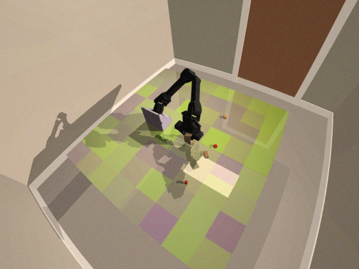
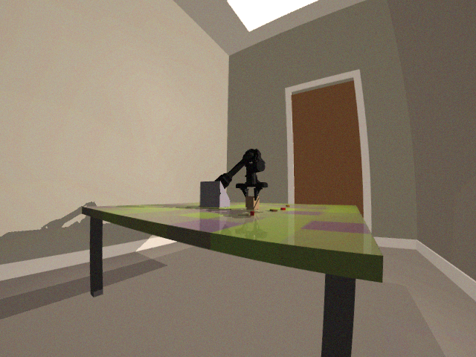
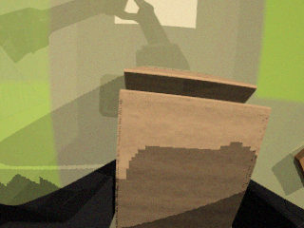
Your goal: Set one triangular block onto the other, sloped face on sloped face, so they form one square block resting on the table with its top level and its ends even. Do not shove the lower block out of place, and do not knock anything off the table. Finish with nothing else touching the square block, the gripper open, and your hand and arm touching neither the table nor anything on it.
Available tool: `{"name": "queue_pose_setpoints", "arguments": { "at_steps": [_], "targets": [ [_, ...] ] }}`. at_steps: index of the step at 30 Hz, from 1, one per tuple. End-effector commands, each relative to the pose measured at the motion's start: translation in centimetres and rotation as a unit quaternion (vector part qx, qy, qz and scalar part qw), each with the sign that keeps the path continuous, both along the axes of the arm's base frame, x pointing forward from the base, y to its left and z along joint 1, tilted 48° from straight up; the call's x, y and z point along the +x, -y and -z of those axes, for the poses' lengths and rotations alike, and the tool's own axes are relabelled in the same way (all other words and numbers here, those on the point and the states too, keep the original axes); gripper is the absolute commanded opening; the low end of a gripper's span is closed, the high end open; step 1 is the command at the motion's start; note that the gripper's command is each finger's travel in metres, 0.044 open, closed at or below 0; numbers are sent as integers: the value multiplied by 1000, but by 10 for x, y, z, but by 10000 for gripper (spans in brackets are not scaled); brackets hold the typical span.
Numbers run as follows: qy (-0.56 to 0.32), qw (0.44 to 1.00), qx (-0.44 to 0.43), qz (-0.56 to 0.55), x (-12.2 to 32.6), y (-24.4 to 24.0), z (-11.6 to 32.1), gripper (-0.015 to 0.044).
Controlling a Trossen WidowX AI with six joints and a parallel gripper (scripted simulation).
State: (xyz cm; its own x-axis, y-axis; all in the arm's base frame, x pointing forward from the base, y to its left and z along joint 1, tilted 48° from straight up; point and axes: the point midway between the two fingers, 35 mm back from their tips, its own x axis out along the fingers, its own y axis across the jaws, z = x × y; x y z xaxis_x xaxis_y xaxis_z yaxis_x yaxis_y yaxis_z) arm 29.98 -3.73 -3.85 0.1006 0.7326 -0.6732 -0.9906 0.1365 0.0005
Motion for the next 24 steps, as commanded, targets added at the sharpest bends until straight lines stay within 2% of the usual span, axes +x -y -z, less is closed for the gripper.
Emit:
{"name": "queue_pose_setpoints", "arguments": {
  "at_steps": [1, 24],
  "targets": [
    [-1, 1000, 3, 1, 0, -4, 1, 0],
    [-1, 1000, 4, 2, 1, -10, 3, 0]
  ]
}}
